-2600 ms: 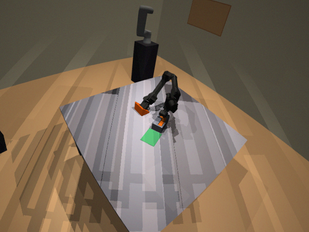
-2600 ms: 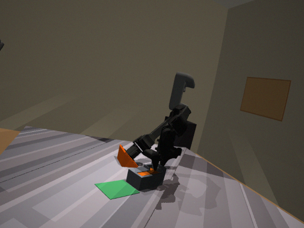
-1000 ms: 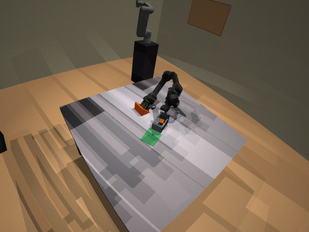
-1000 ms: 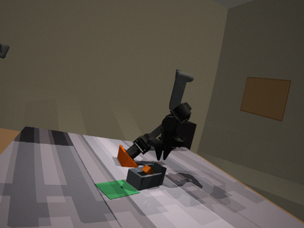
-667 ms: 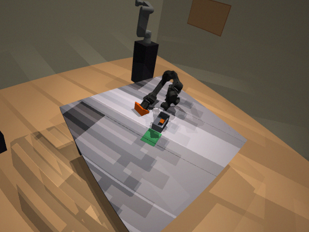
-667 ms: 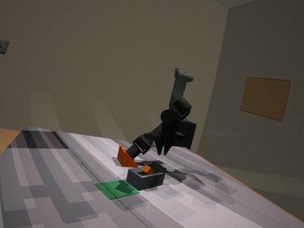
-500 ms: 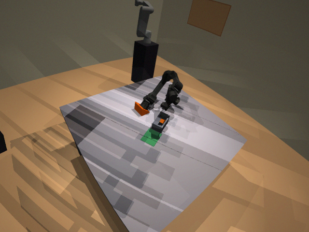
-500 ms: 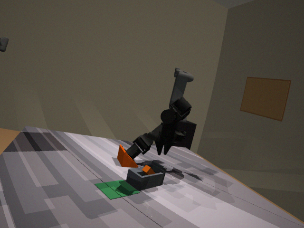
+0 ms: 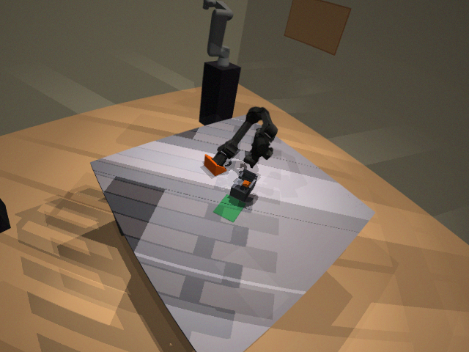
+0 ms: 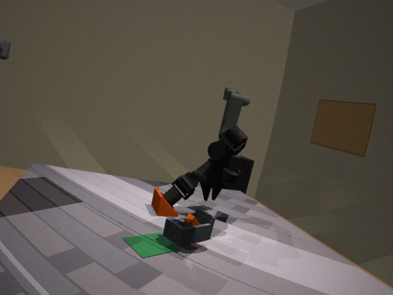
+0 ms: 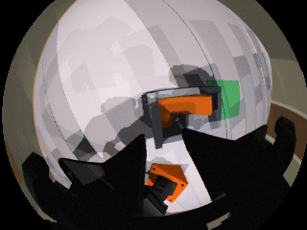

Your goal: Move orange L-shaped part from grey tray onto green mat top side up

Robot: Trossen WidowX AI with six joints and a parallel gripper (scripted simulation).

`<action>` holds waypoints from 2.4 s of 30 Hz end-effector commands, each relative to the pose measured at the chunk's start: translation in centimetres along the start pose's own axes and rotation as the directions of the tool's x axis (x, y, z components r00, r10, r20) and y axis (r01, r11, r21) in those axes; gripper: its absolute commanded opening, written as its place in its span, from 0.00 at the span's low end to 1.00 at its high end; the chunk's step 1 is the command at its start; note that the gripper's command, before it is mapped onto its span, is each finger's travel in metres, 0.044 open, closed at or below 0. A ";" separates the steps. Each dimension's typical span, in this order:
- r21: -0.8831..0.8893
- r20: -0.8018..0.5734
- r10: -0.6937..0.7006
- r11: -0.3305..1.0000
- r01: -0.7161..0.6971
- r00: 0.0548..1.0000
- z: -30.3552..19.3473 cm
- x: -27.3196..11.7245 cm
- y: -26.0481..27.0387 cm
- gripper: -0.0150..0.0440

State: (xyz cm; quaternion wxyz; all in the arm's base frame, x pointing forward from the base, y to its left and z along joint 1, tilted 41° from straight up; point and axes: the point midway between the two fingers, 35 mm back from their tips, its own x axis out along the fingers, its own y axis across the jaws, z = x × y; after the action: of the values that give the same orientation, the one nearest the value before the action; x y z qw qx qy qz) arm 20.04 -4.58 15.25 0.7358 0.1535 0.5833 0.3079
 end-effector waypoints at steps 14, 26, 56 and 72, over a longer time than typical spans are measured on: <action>0.959 -0.025 0.017 0.282 0.019 1.000 1.2 -0.3 -6.3 0.73; 0.999 -0.029 0.022 0.024 0.029 0.999 1.2 -0.2 -7.6 0.73; 0.999 -0.028 0.022 0.024 0.027 0.999 1.2 5.4 -7.5 0.73; 0.999 -0.027 0.024 0.025 0.026 0.999 1.0 7.7 -7.4 0.73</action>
State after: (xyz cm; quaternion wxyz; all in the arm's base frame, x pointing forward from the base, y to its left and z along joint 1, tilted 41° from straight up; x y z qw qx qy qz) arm 24.03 -5.41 5.53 0.4108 0.6151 0.6474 -0.1839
